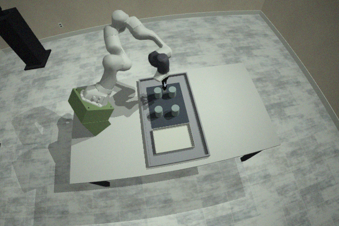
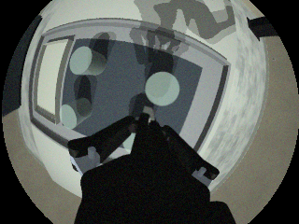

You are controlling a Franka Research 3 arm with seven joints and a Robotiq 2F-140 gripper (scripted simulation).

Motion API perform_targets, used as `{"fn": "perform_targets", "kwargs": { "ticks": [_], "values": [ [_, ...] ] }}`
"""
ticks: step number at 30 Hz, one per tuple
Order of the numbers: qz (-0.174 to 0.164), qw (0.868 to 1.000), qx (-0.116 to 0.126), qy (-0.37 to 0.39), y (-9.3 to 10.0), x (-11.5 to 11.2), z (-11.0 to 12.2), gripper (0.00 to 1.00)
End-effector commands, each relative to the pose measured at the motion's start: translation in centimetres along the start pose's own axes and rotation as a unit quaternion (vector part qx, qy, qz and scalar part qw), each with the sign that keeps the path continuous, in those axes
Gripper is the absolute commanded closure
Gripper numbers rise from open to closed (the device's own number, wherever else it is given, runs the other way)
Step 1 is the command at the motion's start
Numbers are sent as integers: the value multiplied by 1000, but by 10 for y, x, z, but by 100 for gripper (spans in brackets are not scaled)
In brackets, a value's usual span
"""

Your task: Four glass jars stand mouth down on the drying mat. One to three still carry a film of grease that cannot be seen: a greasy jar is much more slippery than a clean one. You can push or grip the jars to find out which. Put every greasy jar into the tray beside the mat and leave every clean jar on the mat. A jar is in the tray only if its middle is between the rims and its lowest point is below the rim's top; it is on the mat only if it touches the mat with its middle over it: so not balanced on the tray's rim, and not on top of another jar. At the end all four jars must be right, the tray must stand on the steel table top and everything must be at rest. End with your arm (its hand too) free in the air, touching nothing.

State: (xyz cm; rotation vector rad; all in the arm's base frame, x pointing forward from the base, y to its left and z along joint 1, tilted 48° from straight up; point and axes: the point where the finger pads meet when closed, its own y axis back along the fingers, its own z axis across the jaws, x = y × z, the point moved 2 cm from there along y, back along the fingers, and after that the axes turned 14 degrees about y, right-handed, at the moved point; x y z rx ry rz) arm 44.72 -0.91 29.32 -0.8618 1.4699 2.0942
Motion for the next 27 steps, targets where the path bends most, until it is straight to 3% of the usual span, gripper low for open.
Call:
{"fn": "perform_targets", "kwargs": {
  "ticks": [1, 13, 23, 27],
  "values": [
    [-1, 1000, 2, 2, 0, 0, 0, 100],
    [-1, 1000, 2, 2, 0, 0, 0, 100],
    [-1, 1000, 2, 2, 76, 0, 0, 100],
    [-1, 1000, 2, 2, 76, 0, 0, 100]
  ]
}}
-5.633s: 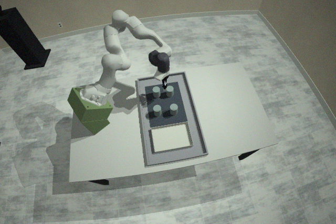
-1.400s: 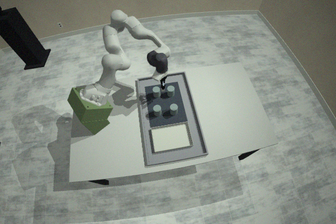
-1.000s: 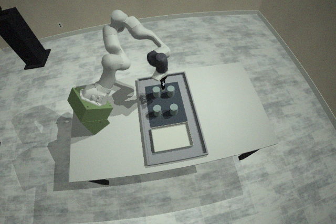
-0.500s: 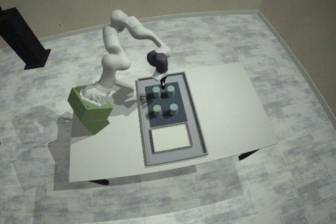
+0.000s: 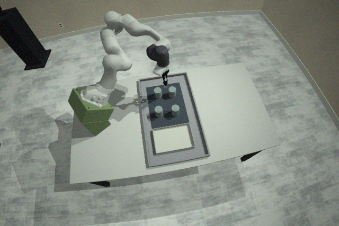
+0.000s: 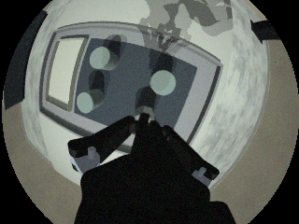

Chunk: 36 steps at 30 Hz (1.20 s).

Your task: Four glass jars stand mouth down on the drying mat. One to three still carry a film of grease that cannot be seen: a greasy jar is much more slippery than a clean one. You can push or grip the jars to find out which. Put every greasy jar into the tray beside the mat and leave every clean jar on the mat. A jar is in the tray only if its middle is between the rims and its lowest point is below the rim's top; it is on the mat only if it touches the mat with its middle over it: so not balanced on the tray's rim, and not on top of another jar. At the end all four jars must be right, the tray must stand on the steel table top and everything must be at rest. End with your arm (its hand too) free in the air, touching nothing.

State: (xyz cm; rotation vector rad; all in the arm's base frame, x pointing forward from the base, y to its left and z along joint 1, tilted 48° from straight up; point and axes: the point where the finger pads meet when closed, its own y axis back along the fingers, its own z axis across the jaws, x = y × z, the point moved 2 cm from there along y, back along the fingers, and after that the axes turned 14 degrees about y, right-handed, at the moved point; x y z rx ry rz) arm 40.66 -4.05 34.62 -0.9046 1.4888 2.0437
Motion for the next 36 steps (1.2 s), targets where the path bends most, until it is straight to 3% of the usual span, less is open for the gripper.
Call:
{"fn": "perform_targets", "kwargs": {
  "ticks": [1, 15, 17, 23, 25, 32, 36],
  "values": [
    [14, 1000, -12, -13, 4, 11, 0, 100],
    [14, 1000, -12, -13, 2, 50, -105, 100],
    [14, 1000, -12, -13, 2, 50, -105, 100],
    [14, 1000, -12, -13, 2, 67, -150, 100],
    [14, 1000, -12, -13, 2, 67, -150, 100],
    [14, 1000, -12, -13, -32, 68, -149, 100],
    [14, 1000, -12, -13, -41, 68, -149, 100]
  ]
}}
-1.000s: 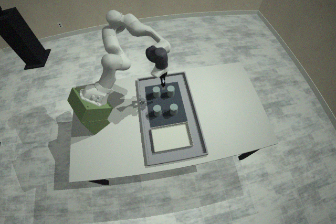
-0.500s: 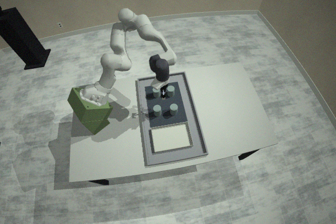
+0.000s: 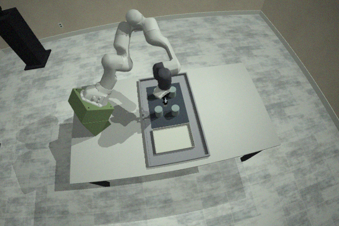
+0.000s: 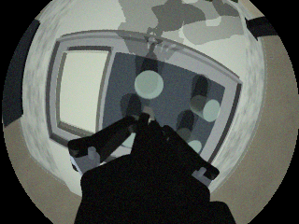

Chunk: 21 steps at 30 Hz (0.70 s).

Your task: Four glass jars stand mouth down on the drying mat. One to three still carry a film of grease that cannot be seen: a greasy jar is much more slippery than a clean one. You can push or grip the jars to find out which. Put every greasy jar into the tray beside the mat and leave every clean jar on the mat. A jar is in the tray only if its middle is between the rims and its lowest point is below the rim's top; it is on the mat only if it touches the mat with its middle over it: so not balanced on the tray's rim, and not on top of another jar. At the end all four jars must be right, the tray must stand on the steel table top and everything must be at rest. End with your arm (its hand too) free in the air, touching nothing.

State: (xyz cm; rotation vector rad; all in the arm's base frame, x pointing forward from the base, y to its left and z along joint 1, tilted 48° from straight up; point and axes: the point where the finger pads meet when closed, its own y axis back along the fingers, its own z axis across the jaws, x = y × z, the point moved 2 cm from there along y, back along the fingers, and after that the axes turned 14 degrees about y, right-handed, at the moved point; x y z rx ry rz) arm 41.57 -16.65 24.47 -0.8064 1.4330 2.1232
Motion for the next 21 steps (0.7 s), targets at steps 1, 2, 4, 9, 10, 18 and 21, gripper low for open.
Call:
{"fn": "perform_targets", "kwargs": {
  "ticks": [1, 2, 4, 9, 10, 18, 21],
  "values": [
    [-5, 1000, 11, 27, -13, -3, -7, 100],
    [-5, 1000, 11, 27, -18, -3, -7, 100],
    [-5, 1000, 11, 27, -27, -3, -7, 100],
    [-5, 1000, 11, 27, -41, -3, -8, 100],
    [-5, 1000, 11, 27, -41, -3, -8, 100],
    [-5, 1000, 11, 27, -41, -3, -8, 100],
    [-5, 1000, 11, 27, -41, -3, -8, 100]
  ]
}}
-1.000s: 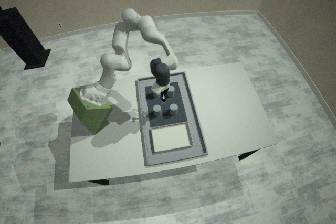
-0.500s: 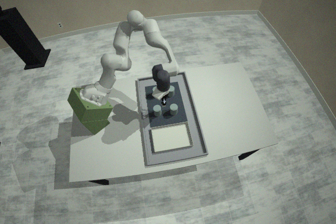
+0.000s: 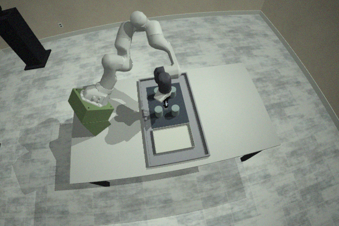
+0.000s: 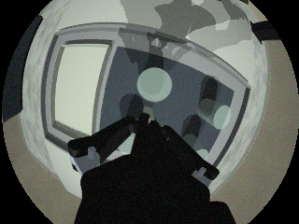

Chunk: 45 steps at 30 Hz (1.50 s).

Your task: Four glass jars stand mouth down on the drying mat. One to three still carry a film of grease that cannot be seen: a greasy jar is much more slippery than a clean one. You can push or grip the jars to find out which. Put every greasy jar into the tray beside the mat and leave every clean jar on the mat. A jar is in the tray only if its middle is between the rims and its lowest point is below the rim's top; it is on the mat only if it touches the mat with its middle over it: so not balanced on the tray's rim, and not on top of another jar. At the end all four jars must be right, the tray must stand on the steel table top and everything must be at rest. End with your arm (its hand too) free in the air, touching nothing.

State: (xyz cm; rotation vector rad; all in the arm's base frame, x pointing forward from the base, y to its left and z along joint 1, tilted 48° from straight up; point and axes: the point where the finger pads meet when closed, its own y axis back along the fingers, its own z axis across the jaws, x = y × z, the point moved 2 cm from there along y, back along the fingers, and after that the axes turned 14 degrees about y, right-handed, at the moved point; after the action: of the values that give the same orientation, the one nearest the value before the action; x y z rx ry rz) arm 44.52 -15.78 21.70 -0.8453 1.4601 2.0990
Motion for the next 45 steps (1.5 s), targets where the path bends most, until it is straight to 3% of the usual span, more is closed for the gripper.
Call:
{"fn": "perform_targets", "kwargs": {
  "ticks": [1, 45],
  "values": [
    [-1, 1000, 3, 10, -1, -1, -2, 100],
    [-1, 1000, 3, 10, -1, 4, -1, 100]
  ]
}}
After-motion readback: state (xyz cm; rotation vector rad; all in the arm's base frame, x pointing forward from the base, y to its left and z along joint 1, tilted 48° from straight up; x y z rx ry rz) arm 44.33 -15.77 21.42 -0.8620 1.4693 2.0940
